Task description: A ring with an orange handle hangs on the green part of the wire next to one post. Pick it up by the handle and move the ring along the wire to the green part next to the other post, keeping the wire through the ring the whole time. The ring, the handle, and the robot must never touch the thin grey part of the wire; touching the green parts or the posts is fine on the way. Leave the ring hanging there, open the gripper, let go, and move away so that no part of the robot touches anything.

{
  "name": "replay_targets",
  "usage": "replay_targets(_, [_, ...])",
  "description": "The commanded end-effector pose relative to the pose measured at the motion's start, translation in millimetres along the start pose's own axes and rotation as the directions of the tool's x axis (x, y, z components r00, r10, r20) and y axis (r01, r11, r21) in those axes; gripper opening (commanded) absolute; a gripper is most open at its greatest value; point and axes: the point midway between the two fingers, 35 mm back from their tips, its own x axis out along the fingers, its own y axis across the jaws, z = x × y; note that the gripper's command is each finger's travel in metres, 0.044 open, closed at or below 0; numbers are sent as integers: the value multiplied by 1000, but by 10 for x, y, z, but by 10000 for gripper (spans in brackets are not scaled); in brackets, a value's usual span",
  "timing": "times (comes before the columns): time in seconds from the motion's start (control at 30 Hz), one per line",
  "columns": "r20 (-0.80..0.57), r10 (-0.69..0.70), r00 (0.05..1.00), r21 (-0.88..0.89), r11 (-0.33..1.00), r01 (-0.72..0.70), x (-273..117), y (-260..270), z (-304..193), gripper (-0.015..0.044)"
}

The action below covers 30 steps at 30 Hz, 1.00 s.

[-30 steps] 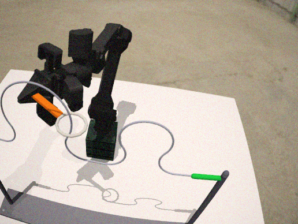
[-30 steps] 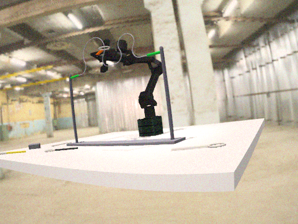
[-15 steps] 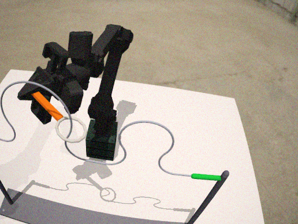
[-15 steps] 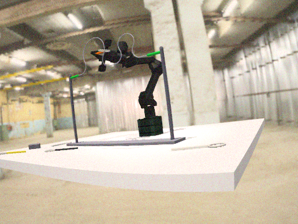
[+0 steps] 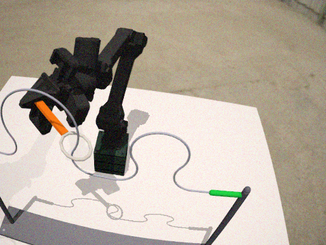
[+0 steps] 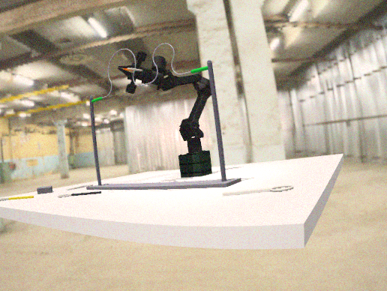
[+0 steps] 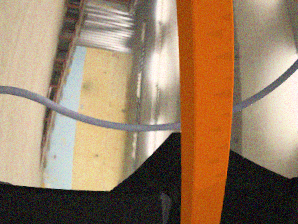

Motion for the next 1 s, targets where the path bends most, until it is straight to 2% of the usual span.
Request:
replay_targets(0.0, [4,-7,1000,-21,1000,7,0,34,7,-150])
replay_targets(0.4, [-4,26,1000,37,999,-26,-18,226,-7,-150])
replay_targets(0.97, [-13,185,983,308,936,-172,-131,722,75,-150])
